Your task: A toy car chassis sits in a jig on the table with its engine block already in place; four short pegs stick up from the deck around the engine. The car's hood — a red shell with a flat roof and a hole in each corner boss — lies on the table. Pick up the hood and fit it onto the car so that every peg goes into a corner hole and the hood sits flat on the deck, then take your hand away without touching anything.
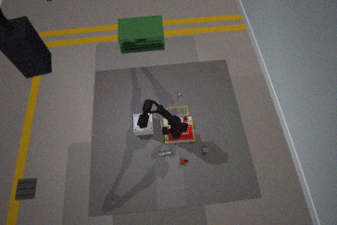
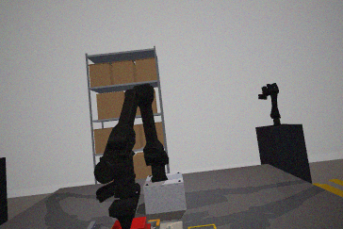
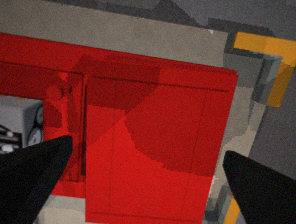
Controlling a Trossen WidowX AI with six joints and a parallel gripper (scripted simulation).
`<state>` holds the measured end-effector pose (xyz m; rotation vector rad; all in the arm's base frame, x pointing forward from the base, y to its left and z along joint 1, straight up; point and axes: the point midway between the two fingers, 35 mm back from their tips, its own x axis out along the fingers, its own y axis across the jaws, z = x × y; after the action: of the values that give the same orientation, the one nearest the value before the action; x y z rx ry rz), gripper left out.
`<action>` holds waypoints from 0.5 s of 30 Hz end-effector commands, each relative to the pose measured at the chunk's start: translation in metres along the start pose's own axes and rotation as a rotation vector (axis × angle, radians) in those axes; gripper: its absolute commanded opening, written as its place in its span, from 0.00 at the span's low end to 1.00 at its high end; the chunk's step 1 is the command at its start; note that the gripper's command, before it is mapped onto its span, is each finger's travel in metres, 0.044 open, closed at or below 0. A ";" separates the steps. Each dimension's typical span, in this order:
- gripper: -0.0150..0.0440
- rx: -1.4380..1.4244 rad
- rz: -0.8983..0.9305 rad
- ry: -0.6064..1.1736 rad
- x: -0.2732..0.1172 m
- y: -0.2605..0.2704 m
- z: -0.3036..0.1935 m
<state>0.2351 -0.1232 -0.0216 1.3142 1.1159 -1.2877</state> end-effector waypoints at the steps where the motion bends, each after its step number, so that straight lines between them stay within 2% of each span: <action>1: 1.00 0.003 -0.005 -0.003 0.003 -0.001 0.001; 12: 1.00 0.003 -0.005 -0.003 0.009 -0.001 0.000; 15: 0.87 0.000 0.000 0.000 0.006 0.000 0.000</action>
<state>0.2349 -0.1231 -0.0280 1.3141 1.1169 -1.2883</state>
